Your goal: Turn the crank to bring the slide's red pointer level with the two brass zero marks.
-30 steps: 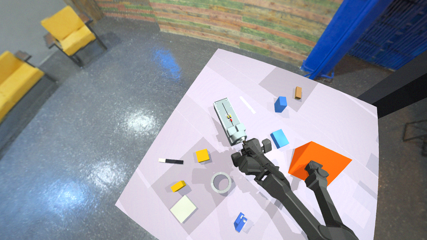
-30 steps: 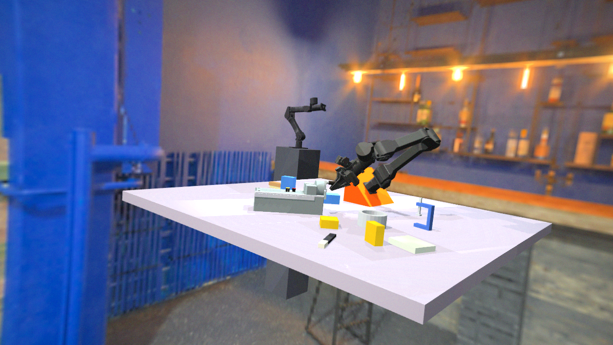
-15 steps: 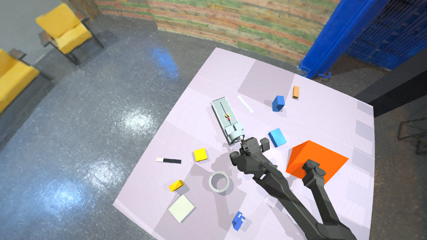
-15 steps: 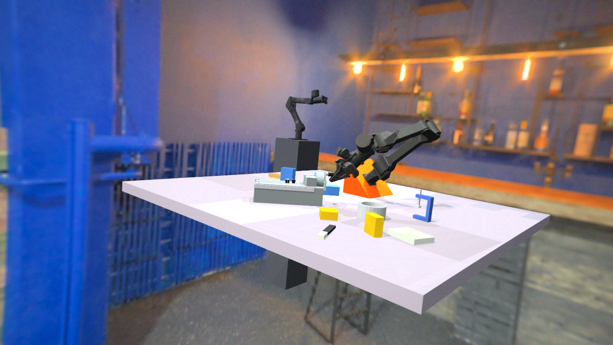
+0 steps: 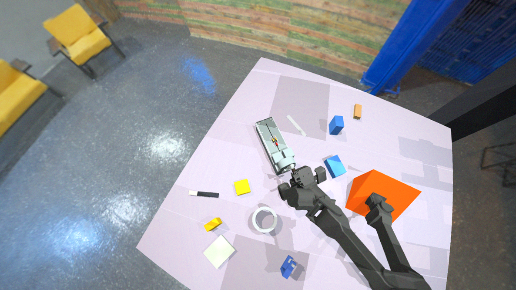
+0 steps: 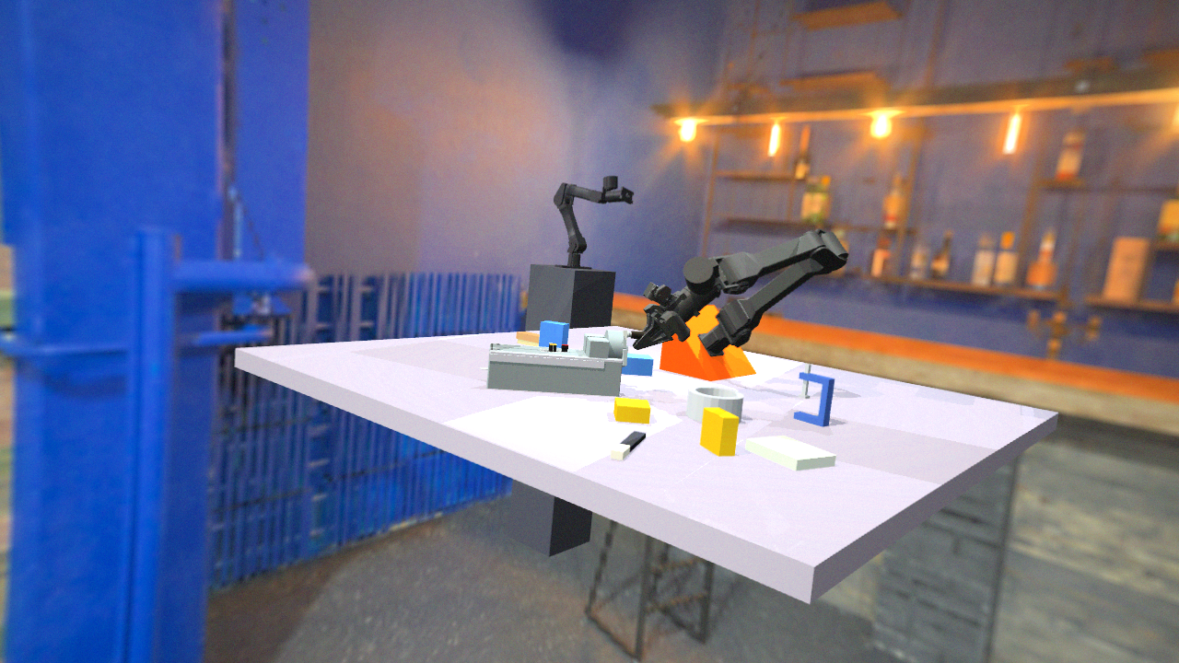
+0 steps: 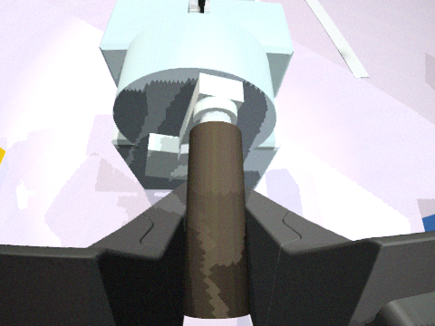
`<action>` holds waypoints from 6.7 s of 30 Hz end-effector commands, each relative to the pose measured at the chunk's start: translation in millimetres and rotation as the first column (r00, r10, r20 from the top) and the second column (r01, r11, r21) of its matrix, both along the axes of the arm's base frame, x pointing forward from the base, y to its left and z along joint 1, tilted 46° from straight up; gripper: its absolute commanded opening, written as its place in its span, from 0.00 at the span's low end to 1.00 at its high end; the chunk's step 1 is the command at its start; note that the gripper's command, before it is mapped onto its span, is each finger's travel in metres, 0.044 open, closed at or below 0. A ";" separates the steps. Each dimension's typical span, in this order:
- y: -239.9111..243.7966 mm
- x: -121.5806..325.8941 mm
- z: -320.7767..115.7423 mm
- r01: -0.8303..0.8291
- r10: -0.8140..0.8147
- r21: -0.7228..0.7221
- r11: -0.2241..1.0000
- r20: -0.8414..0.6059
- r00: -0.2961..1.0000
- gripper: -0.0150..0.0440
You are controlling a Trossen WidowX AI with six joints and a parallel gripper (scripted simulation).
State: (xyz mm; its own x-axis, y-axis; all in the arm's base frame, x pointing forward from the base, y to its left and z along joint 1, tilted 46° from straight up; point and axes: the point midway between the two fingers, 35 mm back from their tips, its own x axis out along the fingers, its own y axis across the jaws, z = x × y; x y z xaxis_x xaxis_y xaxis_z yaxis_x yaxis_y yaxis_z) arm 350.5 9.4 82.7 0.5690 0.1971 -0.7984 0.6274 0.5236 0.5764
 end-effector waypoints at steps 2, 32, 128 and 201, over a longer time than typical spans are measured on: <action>-2.9 -5.7 -7.0 0.007 -0.008 -0.005 1.000 -0.022 1.000 0.25; -2.7 -7.3 -11.1 0.007 -0.008 -0.005 1.000 -0.022 1.000 0.25; 10.6 -12.7 -35.4 0.007 -0.008 -0.004 1.000 -0.022 1.000 0.25; 54.1 15.6 -29.4 0.007 -0.007 0.000 1.000 -0.020 1.000 0.25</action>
